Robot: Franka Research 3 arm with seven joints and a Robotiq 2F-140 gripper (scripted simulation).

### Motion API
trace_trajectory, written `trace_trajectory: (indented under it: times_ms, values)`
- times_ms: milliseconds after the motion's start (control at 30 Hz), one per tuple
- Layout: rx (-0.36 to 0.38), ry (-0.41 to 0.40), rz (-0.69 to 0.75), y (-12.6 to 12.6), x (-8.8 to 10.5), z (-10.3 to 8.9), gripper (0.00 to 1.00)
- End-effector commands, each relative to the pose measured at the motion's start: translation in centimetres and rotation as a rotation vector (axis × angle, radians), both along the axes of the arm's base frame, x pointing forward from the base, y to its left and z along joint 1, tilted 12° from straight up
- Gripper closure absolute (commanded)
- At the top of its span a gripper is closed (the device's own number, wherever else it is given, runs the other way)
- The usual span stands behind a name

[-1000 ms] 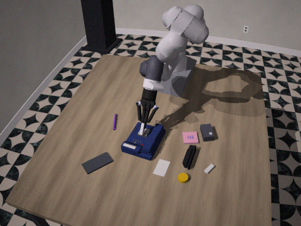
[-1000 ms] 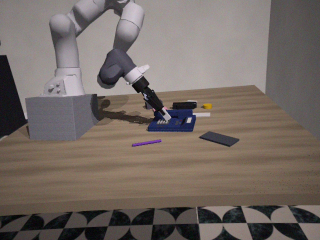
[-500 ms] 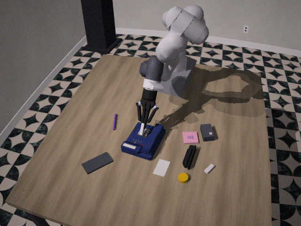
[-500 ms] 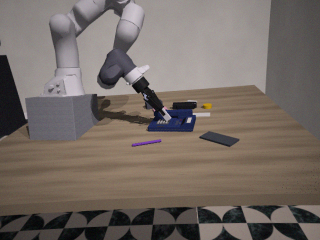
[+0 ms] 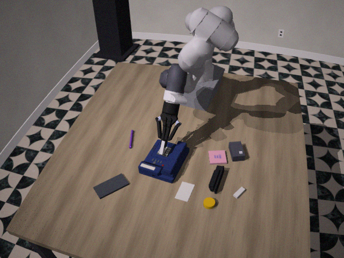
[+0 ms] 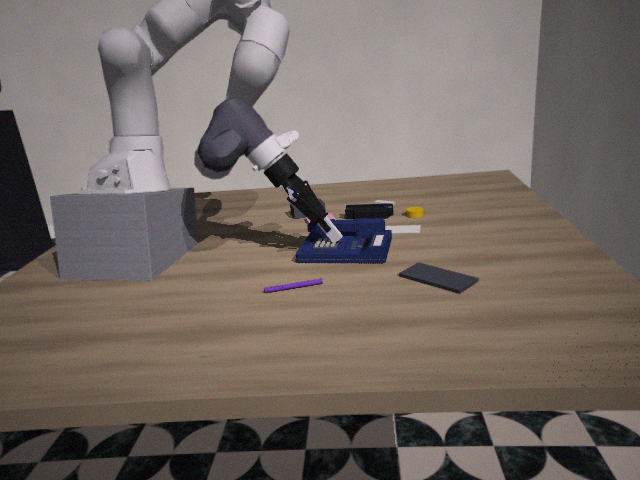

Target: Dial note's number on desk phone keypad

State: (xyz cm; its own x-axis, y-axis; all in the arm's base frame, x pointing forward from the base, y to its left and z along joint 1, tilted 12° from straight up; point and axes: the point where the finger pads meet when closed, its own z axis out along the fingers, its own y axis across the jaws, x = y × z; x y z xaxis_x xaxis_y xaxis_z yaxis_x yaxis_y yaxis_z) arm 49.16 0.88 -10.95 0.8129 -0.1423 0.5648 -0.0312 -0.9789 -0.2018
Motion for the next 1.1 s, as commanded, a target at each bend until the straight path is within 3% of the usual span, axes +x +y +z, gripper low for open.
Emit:
trace_trajectory:
  times_ms: [0,533,1067]
  values:
    - [0.002,0.0,-0.004,0.0,0.0,-0.1,1.0]
    - [0.002,0.0,-0.004,-0.3,-0.1,1.0,1.0]
    - [0.002,0.0,-0.004,-1.8,-2.5,0.7,1.0]
